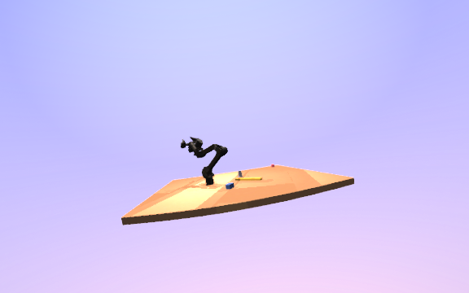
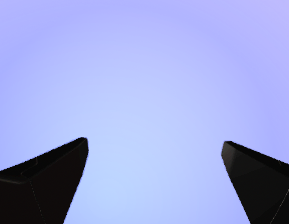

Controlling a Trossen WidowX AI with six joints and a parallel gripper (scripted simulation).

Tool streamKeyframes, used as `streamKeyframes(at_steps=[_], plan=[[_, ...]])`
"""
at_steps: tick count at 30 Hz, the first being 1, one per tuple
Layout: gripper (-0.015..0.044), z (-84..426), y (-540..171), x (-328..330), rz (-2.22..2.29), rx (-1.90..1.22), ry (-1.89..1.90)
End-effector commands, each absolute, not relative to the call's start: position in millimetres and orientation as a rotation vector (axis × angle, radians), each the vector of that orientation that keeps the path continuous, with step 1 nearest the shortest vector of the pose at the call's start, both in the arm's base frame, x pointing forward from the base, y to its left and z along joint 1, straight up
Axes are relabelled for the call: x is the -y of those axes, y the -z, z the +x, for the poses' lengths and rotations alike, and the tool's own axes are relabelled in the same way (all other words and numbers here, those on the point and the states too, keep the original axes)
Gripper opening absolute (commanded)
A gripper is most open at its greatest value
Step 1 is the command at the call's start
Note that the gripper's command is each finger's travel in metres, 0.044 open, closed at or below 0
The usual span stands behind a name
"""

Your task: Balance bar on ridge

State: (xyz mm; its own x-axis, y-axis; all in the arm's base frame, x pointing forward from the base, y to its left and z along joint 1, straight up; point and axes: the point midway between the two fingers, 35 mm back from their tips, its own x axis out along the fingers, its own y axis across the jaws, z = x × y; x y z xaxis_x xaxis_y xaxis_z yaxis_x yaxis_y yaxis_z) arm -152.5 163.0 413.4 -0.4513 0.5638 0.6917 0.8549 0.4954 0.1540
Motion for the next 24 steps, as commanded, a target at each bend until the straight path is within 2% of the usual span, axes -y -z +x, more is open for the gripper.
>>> streamKeyframes(at_steps=[1,3,4,24], plan=[[0.0374,-152,-413,-164,-1.166,2.171,0.669],[0.0321,-150,-413,-169,-1.202,2.169,0.683],[0.0315,-149,-413,-173,-1.229,2.167,0.694],[0.0315,-118,-390,-252,-1.759,2.232,1.019]])
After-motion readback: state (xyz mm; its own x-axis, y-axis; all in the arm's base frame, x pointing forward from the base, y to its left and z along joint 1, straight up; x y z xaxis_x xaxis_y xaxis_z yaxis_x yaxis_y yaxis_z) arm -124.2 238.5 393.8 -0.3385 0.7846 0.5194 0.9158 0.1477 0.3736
